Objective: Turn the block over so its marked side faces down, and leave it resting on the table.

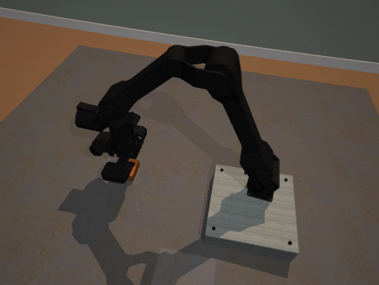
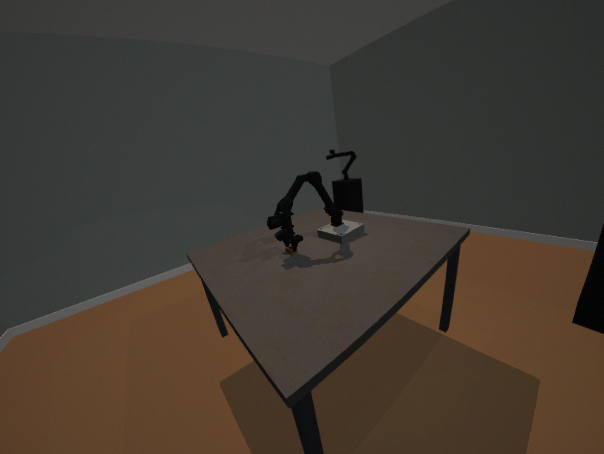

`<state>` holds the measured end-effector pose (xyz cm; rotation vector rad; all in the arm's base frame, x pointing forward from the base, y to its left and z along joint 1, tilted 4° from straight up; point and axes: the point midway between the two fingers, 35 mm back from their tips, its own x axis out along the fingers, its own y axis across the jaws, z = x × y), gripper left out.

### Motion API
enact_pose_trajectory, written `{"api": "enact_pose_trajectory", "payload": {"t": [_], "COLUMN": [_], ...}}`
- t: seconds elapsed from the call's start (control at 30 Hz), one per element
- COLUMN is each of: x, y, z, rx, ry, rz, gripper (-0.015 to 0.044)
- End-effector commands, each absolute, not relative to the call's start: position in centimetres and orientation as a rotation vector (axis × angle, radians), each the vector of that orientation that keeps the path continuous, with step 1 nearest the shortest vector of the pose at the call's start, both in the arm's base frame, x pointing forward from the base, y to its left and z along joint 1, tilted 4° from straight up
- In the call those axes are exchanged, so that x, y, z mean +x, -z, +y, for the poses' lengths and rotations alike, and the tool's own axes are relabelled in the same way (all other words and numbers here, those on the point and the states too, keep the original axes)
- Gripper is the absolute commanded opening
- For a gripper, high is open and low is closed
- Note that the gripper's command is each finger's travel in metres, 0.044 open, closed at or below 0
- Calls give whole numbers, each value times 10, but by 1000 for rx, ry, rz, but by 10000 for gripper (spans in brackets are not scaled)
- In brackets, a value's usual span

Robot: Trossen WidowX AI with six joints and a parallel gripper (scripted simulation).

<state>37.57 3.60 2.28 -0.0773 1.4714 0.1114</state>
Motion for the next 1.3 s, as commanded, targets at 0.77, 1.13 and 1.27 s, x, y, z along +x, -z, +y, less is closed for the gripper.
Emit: {"api": "enact_pose_trajectory", "payload": {"t": [0.77, 1.13, 1.27], "x": [373, 376, 377], "y": [-52, -46, -44], "z": [35, 35, 35], "rx": [-78, -69, -65], "ry": [-107, -109, -110], "rz": [1471, 1355, 1293], "gripper": [0, 0, 0]}}
